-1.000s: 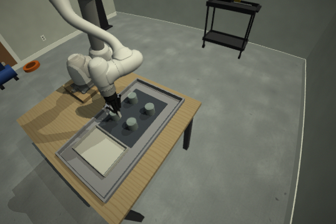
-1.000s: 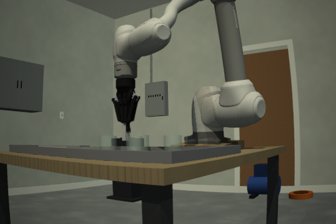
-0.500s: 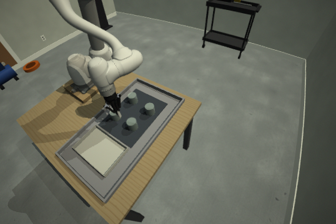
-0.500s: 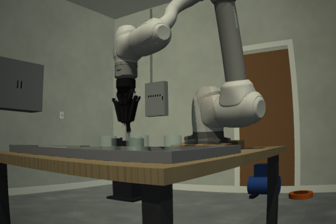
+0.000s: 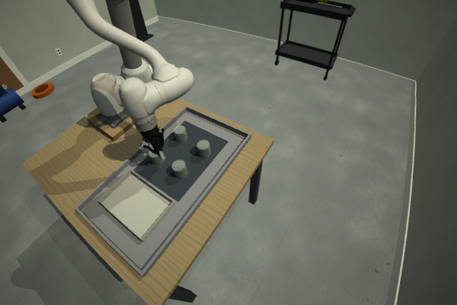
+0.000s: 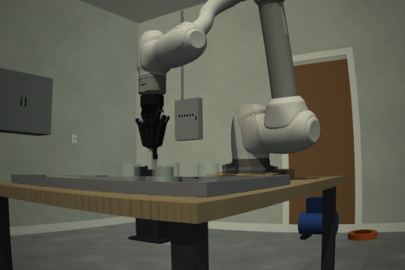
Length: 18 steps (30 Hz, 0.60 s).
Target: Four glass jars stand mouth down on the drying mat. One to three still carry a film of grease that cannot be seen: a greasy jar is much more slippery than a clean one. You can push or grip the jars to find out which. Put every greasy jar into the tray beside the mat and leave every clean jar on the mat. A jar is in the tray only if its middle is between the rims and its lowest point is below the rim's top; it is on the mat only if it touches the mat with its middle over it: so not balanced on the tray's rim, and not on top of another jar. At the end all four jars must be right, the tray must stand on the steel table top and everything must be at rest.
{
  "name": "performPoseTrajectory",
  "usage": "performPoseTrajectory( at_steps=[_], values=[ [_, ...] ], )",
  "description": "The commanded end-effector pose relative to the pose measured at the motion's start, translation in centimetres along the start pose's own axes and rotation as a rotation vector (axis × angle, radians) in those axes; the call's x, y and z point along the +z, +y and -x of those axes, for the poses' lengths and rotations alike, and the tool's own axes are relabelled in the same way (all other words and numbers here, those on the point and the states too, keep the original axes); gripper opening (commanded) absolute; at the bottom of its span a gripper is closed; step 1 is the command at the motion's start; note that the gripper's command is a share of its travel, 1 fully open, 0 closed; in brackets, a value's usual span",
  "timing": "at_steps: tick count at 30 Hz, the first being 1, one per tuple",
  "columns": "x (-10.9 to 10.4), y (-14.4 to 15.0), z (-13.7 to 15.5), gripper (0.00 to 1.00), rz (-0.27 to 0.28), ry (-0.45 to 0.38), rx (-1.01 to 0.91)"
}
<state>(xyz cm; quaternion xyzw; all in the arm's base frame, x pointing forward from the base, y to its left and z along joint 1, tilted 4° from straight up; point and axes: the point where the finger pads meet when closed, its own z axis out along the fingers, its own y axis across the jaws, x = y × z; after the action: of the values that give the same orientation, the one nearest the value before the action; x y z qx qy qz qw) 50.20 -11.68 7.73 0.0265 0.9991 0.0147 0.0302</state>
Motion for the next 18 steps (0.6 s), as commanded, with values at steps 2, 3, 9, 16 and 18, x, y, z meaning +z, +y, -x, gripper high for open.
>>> performPoseTrajectory(
  at_steps=[2, 3, 9, 16, 18],
  values=[
    [-0.03, 0.01, -0.06, 0.00, 0.000, 0.000, 0.000],
    [-0.05, 0.01, -0.07, 0.00, 0.000, 0.000, 0.000],
    [-0.11, 0.01, -0.15, 0.00, 0.000, 0.000, 0.000],
    [-0.16, 0.01, -0.22, 0.00, 0.000, 0.000, 0.000],
    [-0.18, 0.01, -0.25, 0.00, 0.000, 0.000, 0.000]
  ],
)
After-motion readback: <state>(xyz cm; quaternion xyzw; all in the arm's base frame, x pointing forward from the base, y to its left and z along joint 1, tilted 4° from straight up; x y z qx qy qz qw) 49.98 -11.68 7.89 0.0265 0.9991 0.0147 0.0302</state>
